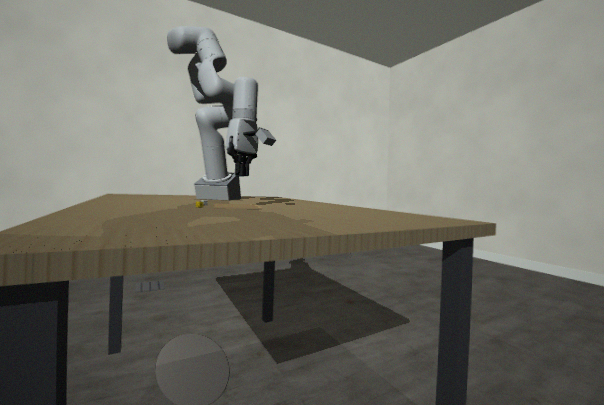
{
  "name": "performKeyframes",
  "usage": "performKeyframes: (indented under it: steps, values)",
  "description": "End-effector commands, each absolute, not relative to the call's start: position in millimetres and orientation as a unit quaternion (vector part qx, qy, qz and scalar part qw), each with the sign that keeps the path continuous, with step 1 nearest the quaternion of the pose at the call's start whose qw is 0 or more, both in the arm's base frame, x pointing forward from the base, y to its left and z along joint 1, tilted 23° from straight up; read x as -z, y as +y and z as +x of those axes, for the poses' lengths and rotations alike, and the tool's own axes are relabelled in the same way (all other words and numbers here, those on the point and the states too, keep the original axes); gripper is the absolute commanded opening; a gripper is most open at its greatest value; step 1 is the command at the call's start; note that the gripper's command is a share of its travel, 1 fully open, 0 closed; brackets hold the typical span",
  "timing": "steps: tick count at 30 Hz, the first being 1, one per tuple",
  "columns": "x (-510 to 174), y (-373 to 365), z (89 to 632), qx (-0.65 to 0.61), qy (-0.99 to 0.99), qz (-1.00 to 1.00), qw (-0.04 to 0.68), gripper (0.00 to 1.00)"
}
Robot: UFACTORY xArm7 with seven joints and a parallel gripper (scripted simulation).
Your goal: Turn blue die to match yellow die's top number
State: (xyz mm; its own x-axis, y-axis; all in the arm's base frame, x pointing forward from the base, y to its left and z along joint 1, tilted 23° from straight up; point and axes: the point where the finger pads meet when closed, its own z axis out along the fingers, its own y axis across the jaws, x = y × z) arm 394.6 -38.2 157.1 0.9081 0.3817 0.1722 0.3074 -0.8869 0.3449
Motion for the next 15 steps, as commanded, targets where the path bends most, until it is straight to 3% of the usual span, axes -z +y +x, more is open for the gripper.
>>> performKeyframes:
  steps: [1,15]
  values:
    - [-158.9,-41.4,397.0,-0.131,0.174,0.964,0.155,0.11]
    - [-159.1,-44.1,392.0,-0.296,0.199,0.926,0.122,0.11]
